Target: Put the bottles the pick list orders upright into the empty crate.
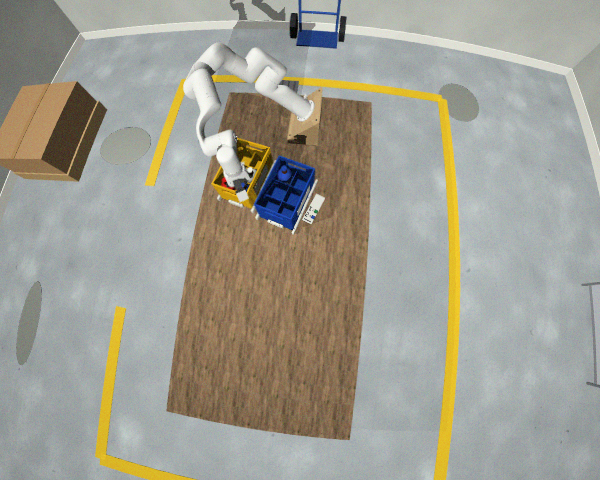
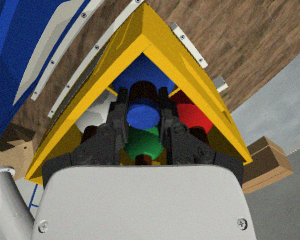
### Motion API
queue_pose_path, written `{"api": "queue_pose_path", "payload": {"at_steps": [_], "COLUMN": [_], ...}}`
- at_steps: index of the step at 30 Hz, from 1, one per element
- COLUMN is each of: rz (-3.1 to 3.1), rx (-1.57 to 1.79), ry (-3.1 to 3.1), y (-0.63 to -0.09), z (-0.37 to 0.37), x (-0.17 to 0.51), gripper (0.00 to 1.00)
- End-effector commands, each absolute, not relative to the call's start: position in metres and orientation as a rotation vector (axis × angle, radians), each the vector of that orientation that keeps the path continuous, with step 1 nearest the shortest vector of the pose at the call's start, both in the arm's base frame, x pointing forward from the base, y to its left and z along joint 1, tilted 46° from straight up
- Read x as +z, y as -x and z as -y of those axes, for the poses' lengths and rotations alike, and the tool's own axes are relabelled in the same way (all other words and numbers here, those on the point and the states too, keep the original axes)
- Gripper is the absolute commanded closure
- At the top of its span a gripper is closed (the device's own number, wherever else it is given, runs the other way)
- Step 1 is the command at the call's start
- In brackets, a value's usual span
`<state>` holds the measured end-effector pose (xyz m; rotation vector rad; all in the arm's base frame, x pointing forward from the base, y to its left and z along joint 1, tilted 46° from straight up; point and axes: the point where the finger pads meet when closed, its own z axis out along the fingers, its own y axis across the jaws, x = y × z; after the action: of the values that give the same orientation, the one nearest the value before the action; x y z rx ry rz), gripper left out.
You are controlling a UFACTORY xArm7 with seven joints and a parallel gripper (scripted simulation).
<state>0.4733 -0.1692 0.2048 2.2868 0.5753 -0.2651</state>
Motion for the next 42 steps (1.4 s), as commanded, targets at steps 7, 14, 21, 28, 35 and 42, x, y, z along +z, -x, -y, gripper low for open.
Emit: {"api": "queue_pose_path", "payload": {"at_steps": [7, 14, 21, 28, 35, 42], "rz": [-0.579, -0.579, -0.579, -0.579, -0.579, -0.579], "rx": [-0.258, -0.258, -0.258, -0.258, -0.258, -0.258], "ry": [-2.286, -2.286, -2.286, -2.286, -2.286, -2.286], "y": [-0.475, -0.475, -0.476, -0.476, -0.476, -0.476], "z": [0.156, 0.150, 0.141, 0.135, 0.127, 0.119], "x": [0.217, 0.223, 0.231, 0.237, 0.245, 0.253], "gripper": [1.00, 1.00, 1.00, 1.00, 1.00, 1.00]}}
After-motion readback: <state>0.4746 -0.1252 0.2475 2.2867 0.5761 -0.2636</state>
